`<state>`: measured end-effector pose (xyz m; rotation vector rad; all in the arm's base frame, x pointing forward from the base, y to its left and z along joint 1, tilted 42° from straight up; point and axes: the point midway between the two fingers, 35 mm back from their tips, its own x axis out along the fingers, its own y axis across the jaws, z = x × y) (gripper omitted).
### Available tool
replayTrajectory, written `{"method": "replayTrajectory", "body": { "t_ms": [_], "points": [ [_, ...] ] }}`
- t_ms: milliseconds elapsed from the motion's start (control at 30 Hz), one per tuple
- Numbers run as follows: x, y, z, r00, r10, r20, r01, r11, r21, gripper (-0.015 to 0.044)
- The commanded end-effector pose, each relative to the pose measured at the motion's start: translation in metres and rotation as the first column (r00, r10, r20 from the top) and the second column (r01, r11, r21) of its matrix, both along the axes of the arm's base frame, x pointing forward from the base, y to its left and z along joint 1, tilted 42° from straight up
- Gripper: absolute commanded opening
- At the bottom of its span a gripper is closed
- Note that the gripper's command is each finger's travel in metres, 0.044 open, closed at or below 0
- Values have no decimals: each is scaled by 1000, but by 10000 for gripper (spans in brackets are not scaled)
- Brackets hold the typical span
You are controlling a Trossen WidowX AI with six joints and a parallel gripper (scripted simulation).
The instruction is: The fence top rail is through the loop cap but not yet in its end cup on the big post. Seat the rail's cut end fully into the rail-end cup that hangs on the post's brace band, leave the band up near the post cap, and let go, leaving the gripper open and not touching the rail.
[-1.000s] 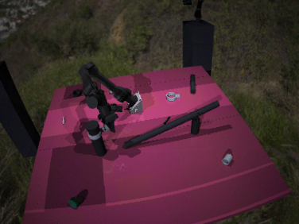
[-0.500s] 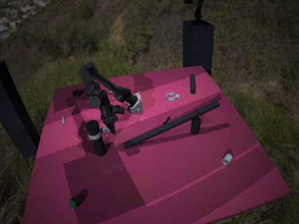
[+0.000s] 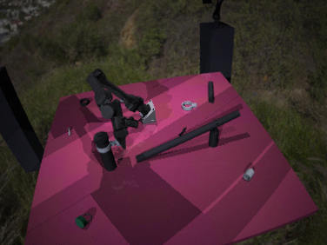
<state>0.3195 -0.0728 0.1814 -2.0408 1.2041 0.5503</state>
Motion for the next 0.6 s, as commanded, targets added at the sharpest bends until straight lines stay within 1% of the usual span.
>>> {"method": "replayTrajectory", "body": {
  "t_ms": [0,267,567],
  "points": [
    [3,0,-1,999,-27,22,27,1000,3,0],
    [8,0,-1,996,-70,60,70,998,3,0],
    [6,0,-1,998,-48,41,48,999,3,0]
  ]
}}
